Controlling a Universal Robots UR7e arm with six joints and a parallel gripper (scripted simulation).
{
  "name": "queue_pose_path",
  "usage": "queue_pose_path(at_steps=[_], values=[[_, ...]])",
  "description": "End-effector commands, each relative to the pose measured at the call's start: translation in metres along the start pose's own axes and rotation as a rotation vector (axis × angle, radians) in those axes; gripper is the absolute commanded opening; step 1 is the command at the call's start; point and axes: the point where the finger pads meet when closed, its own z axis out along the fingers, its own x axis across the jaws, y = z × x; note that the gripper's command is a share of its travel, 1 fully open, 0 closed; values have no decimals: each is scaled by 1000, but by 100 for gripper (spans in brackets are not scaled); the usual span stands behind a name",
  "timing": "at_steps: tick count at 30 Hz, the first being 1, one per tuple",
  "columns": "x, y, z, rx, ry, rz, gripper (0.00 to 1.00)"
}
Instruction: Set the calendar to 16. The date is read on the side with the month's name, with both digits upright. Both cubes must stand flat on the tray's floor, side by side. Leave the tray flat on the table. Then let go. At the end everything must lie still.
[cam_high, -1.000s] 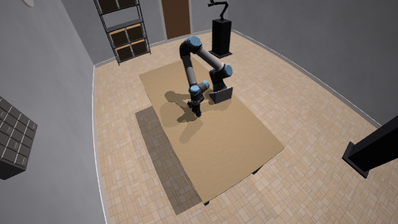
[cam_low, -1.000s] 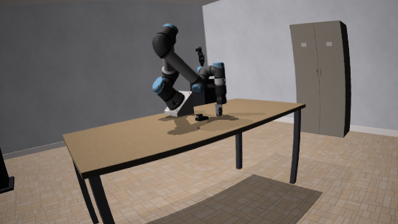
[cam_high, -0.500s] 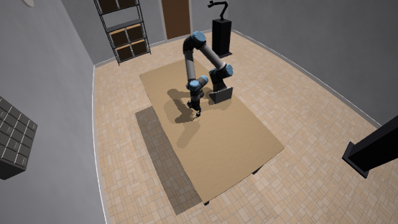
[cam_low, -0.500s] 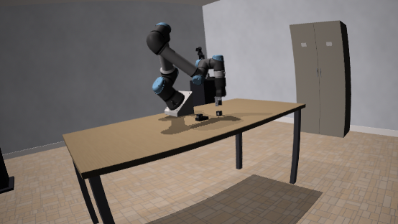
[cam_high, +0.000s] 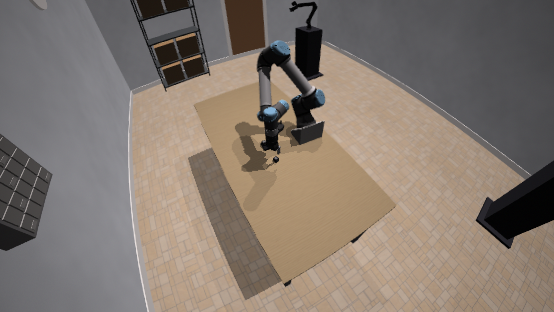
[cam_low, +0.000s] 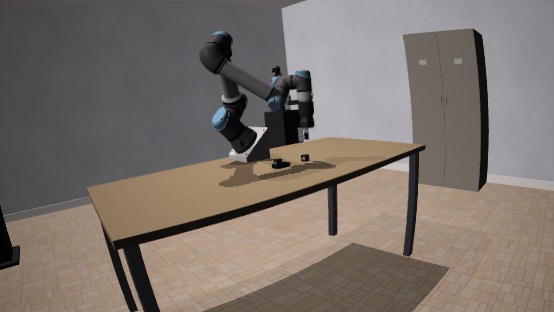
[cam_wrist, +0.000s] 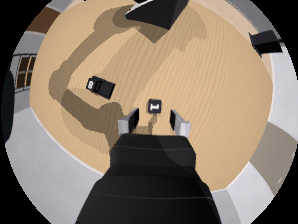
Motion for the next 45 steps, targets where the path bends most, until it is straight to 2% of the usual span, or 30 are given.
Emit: queue_pose_path(at_steps=[1,28,35,42,45], values=[[0,0,-1,0,0,0,100],[0,0,-1,0,0,36,100],[1,-2,0,0,0,166,100],[3,-4,2,0,0,390,100],[3,-4,2,0,0,401,100]])
